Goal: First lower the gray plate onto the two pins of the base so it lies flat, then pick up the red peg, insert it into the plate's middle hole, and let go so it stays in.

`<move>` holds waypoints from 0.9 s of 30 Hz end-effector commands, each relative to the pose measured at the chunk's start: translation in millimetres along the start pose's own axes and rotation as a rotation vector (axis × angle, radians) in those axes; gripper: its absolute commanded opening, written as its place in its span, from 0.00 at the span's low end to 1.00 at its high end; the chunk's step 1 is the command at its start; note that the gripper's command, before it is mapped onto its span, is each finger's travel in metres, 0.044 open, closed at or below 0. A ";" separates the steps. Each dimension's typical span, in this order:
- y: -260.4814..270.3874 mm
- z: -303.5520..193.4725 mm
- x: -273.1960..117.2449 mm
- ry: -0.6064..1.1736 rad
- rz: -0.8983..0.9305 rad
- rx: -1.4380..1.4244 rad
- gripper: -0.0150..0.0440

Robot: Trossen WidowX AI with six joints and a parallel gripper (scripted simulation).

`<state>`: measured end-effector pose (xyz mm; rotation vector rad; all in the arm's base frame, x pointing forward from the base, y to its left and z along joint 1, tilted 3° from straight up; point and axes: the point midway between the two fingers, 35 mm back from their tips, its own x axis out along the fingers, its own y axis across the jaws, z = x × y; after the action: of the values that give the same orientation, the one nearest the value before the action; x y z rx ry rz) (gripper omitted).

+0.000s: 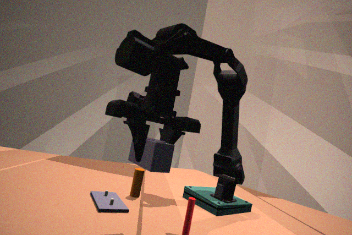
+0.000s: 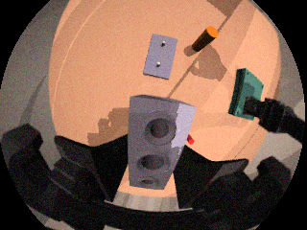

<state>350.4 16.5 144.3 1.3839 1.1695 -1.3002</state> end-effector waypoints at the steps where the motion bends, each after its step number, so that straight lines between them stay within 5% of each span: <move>1: 0.4 2.6 -4.9 -0.003 0.010 -0.004 0.25; 27: 13.3 76.7 33.4 -0.012 0.012 0.034 0.25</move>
<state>352.5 -48.1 113.4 1.4078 1.1372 -1.3150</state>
